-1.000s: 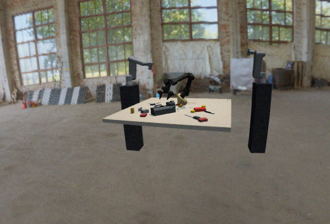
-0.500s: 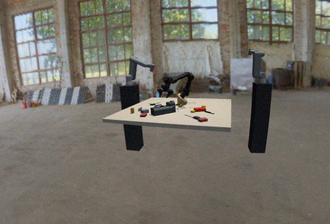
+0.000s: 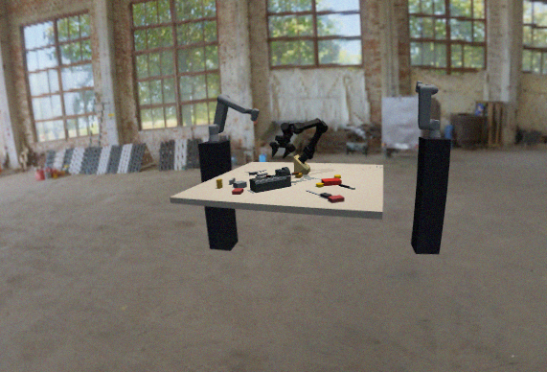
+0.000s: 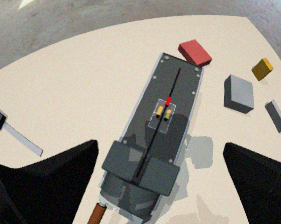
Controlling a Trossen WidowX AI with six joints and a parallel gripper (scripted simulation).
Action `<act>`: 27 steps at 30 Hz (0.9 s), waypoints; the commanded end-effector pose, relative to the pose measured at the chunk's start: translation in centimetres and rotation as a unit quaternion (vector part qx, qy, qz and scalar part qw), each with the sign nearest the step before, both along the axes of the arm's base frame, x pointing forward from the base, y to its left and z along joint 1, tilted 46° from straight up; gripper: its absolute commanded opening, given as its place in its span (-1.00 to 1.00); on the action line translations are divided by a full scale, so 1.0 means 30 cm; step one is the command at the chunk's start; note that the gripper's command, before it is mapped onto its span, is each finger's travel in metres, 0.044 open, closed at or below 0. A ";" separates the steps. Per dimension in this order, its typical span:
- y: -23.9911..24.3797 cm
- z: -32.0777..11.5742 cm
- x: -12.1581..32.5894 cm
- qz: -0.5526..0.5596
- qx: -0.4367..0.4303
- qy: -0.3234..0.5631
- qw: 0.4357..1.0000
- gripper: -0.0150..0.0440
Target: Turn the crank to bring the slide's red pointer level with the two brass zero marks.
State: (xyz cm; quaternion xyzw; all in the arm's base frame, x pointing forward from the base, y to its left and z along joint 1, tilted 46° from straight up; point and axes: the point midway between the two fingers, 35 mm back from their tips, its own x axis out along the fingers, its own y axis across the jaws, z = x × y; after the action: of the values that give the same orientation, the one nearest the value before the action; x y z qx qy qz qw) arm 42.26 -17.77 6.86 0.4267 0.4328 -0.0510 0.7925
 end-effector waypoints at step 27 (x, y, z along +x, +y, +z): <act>0.318 0.154 -0.105 -0.169 0.005 0.085 0.982 1.00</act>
State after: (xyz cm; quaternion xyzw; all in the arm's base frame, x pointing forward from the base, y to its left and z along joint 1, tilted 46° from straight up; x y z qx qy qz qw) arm 39.14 -9.42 12.79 0.4919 0.4139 -0.2158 0.7350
